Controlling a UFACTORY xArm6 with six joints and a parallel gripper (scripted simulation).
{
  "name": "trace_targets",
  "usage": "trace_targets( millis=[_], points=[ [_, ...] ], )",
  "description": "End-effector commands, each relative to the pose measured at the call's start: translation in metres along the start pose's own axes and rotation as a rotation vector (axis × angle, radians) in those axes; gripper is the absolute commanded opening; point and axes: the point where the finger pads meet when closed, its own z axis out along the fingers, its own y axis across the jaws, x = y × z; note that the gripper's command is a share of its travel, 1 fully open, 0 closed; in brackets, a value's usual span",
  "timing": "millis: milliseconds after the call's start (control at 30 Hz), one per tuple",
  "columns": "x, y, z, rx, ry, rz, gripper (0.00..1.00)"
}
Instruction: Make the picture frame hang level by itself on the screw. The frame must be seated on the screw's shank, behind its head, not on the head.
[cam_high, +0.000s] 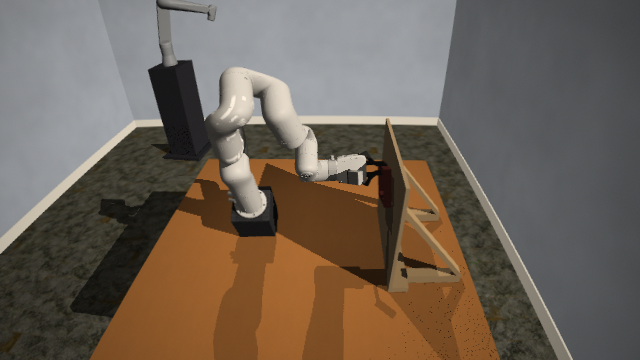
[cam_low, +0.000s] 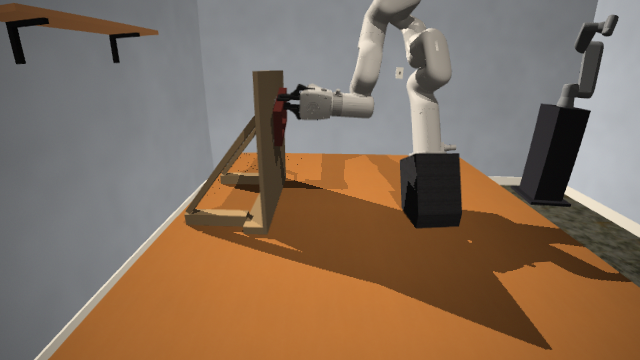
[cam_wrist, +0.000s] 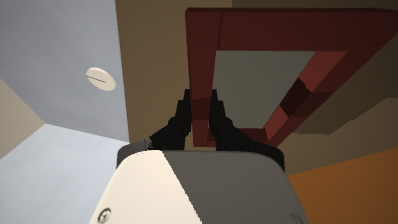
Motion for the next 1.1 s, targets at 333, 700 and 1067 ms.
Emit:
trace_targets(
  millis=[333,700,1067],
  points=[
    [0.0045,-0.002,0.0012,0.003,0.008,0.047,0.0],
    [0.0076,-0.0027,0.0012,0.003,0.011,0.1,0.0],
    [0.0105,-0.003,0.0012,0.003,0.014,0.149,0.0]
  ],
)
